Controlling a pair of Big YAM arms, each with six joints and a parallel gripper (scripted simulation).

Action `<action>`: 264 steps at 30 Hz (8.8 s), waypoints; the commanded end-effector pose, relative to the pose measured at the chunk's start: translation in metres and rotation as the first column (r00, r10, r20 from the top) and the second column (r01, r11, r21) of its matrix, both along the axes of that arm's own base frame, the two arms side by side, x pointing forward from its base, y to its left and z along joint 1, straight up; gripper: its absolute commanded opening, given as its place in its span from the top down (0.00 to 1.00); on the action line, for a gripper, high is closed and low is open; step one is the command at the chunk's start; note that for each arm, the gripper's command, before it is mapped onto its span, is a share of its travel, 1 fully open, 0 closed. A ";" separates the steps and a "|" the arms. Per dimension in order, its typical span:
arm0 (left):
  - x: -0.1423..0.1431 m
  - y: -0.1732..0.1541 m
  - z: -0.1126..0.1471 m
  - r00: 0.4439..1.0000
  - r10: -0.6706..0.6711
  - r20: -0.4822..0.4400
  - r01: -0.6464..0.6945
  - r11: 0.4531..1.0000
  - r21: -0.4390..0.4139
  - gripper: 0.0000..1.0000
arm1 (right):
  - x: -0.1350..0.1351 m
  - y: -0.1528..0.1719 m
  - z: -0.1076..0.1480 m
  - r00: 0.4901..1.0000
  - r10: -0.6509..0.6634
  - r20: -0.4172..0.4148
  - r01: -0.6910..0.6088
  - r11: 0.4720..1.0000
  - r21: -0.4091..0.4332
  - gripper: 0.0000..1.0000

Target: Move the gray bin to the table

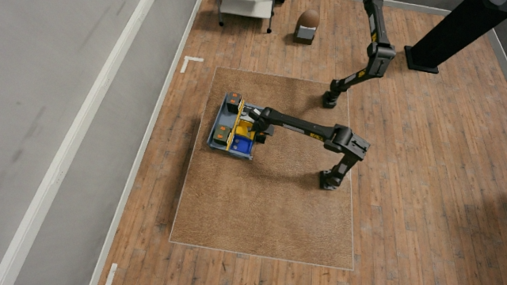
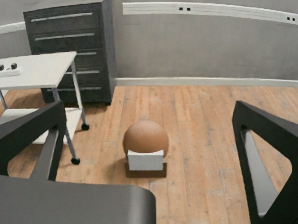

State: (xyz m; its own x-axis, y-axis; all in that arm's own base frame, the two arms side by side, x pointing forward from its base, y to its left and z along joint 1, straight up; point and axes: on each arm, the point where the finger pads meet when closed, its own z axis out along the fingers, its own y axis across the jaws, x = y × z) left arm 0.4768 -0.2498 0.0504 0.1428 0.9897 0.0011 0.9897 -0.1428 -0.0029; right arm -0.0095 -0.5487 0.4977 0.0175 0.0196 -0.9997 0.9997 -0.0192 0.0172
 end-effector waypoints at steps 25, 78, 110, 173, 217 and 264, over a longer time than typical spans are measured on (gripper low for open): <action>0.014 -0.010 0.016 1.000 -0.003 0.031 0.004 1.000 -0.013 0.00 | -0.004 0.004 0.003 1.000 -0.006 -0.018 0.005 1.000 -0.020 0.00; 0.015 -0.011 0.026 0.998 -0.008 0.054 0.010 1.000 -0.025 0.00 | -0.004 0.004 0.003 1.000 -0.006 -0.018 0.005 1.000 -0.020 0.00; 0.016 -0.011 0.087 0.997 -0.009 0.073 0.011 0.999 -0.034 0.00 | -0.004 0.004 0.003 1.000 -0.006 -0.018 0.005 1.000 -0.020 0.00; -0.004 -0.001 0.094 1.000 -0.014 -0.028 0.014 1.000 0.017 1.00 | -0.004 0.004 0.003 1.000 -0.006 -0.018 0.005 1.000 -0.020 0.00; 0.010 -0.008 0.104 1.000 -0.015 0.008 0.015 1.000 -0.001 1.00 | -0.004 0.004 0.003 1.000 -0.006 -0.018 0.005 1.000 -0.020 0.00; 0.040 -0.127 0.109 1.000 -0.003 0.018 0.004 1.000 -0.009 1.00 | -0.004 0.004 0.003 1.000 -0.006 -0.018 0.005 1.000 -0.020 0.00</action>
